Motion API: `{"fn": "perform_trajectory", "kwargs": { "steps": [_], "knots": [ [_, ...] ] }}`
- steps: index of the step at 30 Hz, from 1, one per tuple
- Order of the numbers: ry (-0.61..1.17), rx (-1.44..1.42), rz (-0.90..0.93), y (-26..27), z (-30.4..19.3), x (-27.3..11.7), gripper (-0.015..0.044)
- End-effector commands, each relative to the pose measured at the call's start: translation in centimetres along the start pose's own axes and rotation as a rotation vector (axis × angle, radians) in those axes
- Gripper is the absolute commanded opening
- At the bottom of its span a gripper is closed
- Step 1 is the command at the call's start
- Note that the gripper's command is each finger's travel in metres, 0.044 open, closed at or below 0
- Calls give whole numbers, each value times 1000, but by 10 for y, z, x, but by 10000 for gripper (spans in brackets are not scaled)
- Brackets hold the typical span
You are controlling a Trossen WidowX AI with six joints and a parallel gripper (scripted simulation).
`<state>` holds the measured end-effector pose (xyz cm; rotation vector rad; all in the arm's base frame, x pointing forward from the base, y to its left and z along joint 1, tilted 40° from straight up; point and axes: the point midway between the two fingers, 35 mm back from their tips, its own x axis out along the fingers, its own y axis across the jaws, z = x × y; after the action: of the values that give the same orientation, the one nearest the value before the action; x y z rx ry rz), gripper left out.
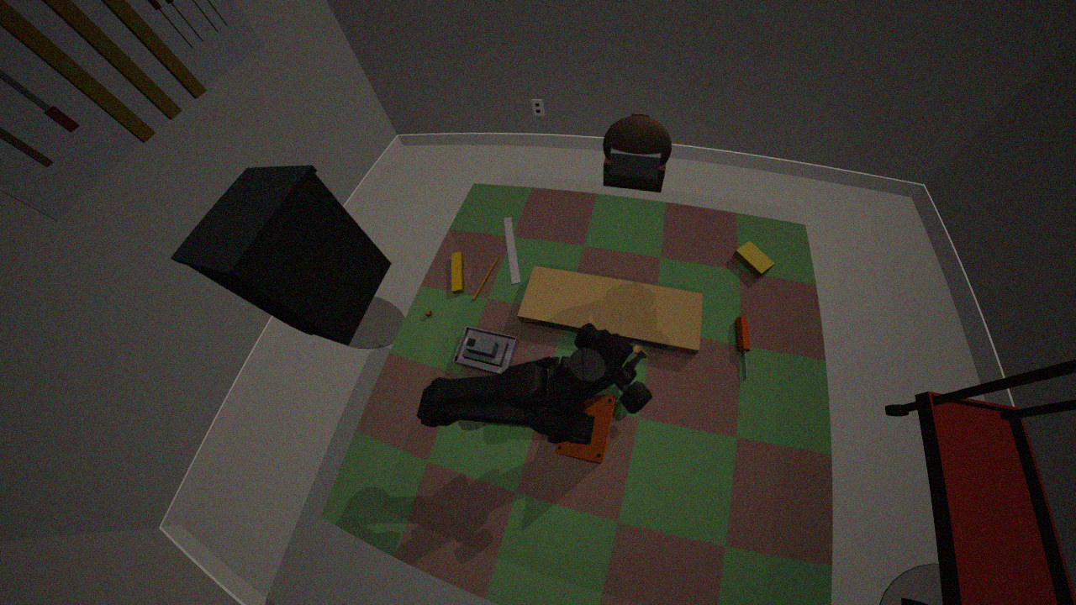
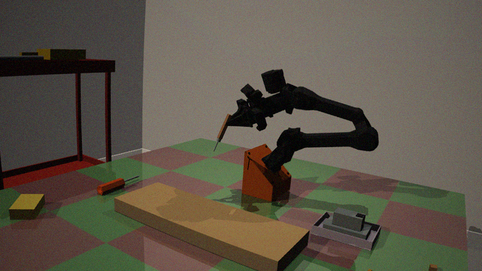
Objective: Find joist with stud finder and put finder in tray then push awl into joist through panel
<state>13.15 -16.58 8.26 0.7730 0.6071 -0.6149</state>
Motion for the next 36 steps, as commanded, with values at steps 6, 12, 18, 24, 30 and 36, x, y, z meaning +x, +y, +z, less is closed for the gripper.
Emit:
{"fn": "perform_trajectory", "kwargs": {
  "steps": [6, 12, 18, 24, 30, 36],
  "knots": [
    [33, -66, 107, 30, 17, 13, 0],
    [65, -111, 186, 54, 24, 23, 0],
    [100, -156, 265, 81, 29, 33, 0],
    [139, -198, 344, 109, 30, 43, 0],
    [181, -240, 423, 139, 27, 53, 0],
    [228, -280, 502, 170, 21, 61, 0]
  ]
}}
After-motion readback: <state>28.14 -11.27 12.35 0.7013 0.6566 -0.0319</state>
